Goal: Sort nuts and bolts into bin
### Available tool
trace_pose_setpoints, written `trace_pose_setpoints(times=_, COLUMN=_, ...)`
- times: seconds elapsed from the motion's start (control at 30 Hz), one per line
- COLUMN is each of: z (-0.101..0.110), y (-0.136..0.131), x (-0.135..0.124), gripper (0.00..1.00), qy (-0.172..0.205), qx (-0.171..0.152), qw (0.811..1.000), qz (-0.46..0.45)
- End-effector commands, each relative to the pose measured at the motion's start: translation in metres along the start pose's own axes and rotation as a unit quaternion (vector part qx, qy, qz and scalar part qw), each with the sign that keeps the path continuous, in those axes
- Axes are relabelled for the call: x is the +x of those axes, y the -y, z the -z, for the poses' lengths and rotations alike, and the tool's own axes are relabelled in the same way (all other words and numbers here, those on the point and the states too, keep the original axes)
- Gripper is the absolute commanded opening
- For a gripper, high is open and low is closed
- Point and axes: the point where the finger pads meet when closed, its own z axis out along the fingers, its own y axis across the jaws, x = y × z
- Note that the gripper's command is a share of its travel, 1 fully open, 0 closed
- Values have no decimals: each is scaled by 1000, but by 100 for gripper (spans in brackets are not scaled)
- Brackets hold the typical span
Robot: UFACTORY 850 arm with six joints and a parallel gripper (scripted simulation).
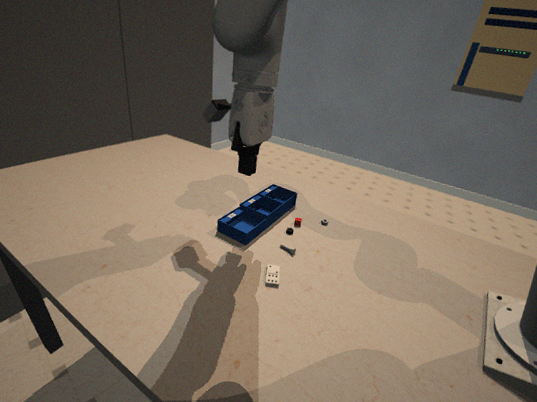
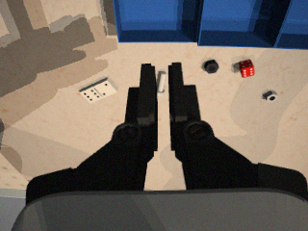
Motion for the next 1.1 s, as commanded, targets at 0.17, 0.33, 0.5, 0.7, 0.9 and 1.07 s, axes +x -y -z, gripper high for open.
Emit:
trace_pose_setpoints(times=0.17, z=52, y=0, x=0, gripper=7, qy=-1, qx=0, qw=1000, qz=0)
trace_pose_setpoints(times=0.33, z=52, y=0, x=0, gripper=7, qy=-1, qx=0, qw=1000, qz=0)
trace_pose_setpoints(times=0.5, z=27, y=-12, x=-19, gripper=30, qy=-1, qx=0, qw=996, qz=90)
trace_pose_setpoints(times=0.7, z=-10, y=-30, x=-47, gripper=30, qy=1, qx=-4, qw=983, qz=184)
trace_pose_setpoints(times=0.9, z=-34, y=-42, x=-67, gripper=30, qy=4, qx=-7, qw=962, qz=273)
trace_pose_setpoints(times=1.07, z=-65, y=-56, x=-90, gripper=30, qy=5, qx=-10, qw=938, qz=346)
